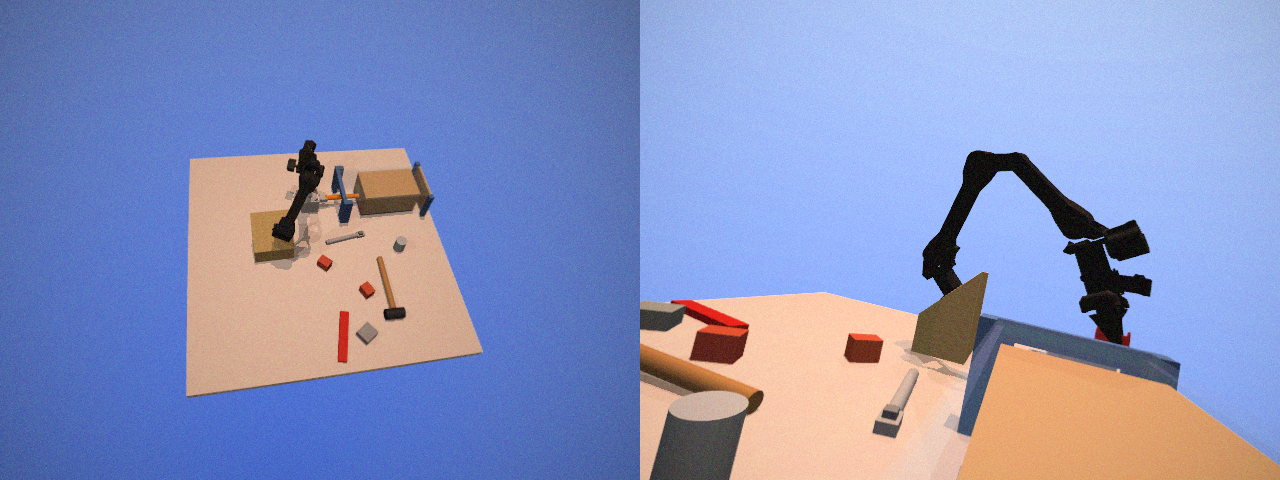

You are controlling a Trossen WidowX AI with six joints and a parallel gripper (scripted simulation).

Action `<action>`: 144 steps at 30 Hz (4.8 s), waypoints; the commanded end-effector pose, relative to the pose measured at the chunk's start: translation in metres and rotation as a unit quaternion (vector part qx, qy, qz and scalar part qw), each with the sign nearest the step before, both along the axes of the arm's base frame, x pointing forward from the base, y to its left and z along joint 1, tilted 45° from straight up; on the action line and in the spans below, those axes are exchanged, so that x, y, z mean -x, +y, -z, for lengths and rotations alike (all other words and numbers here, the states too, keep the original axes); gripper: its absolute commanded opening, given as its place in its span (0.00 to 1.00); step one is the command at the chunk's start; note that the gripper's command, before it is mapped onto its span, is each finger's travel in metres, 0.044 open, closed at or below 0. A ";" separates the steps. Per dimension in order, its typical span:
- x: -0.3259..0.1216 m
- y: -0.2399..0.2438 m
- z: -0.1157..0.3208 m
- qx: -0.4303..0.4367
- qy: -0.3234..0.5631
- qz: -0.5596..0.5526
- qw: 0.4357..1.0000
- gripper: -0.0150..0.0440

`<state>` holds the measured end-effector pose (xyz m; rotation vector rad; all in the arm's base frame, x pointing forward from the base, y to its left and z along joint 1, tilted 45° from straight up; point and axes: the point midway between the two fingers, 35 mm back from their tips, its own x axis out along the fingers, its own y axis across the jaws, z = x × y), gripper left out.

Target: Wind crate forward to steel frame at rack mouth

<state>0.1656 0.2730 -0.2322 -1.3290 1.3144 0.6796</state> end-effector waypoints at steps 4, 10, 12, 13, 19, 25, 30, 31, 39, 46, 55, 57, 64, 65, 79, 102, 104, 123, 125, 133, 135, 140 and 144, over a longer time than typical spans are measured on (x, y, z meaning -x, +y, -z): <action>0.017 -0.007 0.000 0.006 0.016 0.002 1.000 0.25; 0.023 -0.008 -0.001 0.006 0.016 0.002 1.000 0.25; 0.025 -0.009 -0.001 0.006 0.016 0.002 1.000 0.25; 0.026 -0.009 -0.001 0.006 0.016 0.002 1.000 0.25; 0.032 -0.011 -0.003 0.006 0.017 0.002 1.000 0.25; 0.037 -0.013 -0.004 0.006 0.017 0.002 1.000 0.25; 0.042 -0.015 -0.006 0.006 0.017 0.002 1.000 0.25; 0.042 -0.016 -0.006 0.006 0.017 0.002 1.000 0.25; 0.049 -0.019 -0.009 0.006 0.017 0.002 1.000 0.25; 0.055 -0.023 -0.012 0.006 0.018 0.002 1.000 0.25; 0.062 -0.028 -0.016 0.006 0.018 0.002 1.000 0.25; 0.063 -0.029 -0.016 0.006 0.018 0.002 1.000 0.25; 0.068 -0.033 -0.020 0.006 0.018 0.002 1.000 0.25; 0.068 -0.033 -0.020 0.006 0.018 0.002 1.000 0.25; 0.077 -0.042 -0.028 0.007 0.019 0.002 1.000 0.25; 0.086 -0.059 -0.042 0.008 0.019 0.002 1.000 0.25; 0.087 -0.060 -0.043 0.008 0.019 0.002 1.000 0.25; 0.090 -0.074 -0.056 0.008 0.019 0.002 1.000 0.25; 0.090 -0.076 -0.057 0.008 0.019 0.002 1.000 0.25; 0.090 -0.082 -0.062 0.009 0.019 0.002 1.000 0.25; 0.090 -0.083 -0.064 0.009 0.019 0.002 1.000 0.25; 0.090 -0.087 -0.067 0.009 0.019 0.002 1.000 0.25; 0.089 -0.090 -0.070 0.009 0.019 0.002 1.000 0.25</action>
